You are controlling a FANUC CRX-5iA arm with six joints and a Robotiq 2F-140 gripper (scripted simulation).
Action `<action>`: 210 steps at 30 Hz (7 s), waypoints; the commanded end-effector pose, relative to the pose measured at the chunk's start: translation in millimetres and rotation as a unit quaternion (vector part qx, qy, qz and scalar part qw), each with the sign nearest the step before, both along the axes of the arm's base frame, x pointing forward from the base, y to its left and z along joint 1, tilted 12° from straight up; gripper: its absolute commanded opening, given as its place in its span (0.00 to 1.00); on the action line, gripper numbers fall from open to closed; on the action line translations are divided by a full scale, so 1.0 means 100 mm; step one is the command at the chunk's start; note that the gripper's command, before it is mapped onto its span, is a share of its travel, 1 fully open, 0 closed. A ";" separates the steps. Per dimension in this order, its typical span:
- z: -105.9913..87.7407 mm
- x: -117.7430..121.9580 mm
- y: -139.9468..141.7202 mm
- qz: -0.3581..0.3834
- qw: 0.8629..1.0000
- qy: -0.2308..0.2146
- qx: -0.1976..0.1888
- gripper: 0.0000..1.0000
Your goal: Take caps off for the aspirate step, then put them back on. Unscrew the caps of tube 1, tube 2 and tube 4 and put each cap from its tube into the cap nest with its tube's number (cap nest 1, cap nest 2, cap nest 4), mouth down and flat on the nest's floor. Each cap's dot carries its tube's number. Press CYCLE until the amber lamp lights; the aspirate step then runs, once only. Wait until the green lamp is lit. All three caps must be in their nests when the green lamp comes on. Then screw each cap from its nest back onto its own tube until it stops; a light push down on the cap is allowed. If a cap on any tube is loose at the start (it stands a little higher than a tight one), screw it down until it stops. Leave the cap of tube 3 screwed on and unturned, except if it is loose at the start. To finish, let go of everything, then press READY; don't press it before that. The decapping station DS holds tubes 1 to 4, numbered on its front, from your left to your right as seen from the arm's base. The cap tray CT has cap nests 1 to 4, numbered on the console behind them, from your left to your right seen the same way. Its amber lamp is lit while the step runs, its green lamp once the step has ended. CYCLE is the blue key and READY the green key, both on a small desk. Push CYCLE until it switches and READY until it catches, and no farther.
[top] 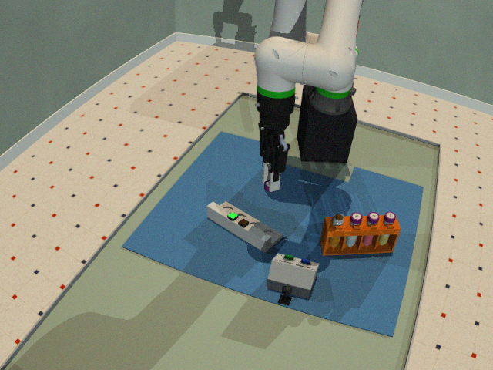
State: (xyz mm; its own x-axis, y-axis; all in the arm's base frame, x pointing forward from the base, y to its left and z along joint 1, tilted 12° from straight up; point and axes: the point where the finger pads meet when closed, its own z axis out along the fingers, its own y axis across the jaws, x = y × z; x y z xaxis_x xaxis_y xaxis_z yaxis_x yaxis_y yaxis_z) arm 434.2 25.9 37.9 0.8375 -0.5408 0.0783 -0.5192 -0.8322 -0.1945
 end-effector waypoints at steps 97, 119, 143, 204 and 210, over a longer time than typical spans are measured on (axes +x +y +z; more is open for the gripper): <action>-0.16 -0.23 2.05 -0.002 1.000 -0.001 -0.004 0.35; -0.20 -0.23 2.06 -0.002 1.000 -0.001 -0.004 0.35; -0.23 -0.22 2.06 -0.002 1.000 -0.001 -0.004 0.00; -0.23 -0.22 2.06 -0.112 0.993 0.012 0.015 0.35; -0.23 -0.22 2.06 -0.034 0.999 0.003 0.002 0.35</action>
